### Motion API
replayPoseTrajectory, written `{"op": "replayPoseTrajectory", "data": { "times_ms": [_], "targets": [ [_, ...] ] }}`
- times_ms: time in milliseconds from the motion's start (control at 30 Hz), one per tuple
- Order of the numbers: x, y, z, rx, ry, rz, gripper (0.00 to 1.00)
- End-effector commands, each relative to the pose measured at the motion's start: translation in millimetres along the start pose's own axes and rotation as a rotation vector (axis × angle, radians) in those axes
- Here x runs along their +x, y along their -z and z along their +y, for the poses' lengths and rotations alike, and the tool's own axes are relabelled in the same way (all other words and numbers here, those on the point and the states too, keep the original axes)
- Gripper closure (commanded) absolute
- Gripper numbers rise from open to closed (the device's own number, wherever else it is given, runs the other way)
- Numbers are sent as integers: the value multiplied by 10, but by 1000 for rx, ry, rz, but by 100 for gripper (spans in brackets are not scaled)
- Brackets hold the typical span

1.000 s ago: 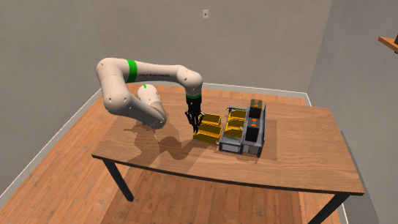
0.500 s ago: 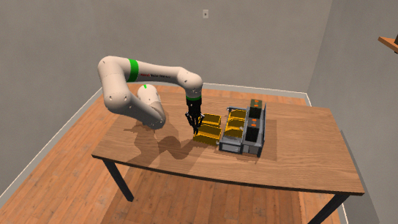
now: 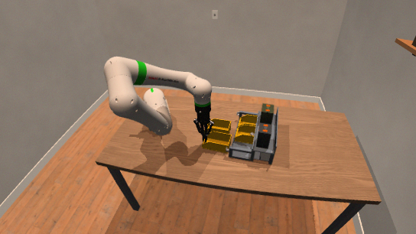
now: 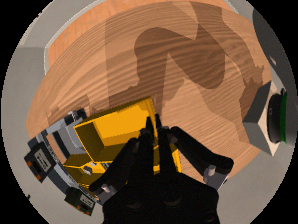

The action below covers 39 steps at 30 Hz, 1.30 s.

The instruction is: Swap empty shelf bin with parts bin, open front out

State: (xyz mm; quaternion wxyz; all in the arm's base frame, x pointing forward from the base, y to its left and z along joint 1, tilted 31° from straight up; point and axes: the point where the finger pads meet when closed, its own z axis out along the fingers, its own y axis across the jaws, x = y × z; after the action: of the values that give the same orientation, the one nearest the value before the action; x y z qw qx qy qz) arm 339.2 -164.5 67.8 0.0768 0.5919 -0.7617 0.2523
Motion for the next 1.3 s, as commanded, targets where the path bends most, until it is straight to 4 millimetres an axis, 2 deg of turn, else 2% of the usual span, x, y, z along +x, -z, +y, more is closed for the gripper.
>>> {"op": "replayPoseTrajectory", "data": {
  "times_ms": [0, 667, 700, 1267],
  "targets": [
    [-1, -15, -6, 1, 0, 0, 90],
    [-1, -29, -6, 1, 0, 0, 90],
    [-1, -29, -6, 1, 0, 0, 38],
    [-1, -29, -6, 1, 0, 0, 38]
  ]
}}
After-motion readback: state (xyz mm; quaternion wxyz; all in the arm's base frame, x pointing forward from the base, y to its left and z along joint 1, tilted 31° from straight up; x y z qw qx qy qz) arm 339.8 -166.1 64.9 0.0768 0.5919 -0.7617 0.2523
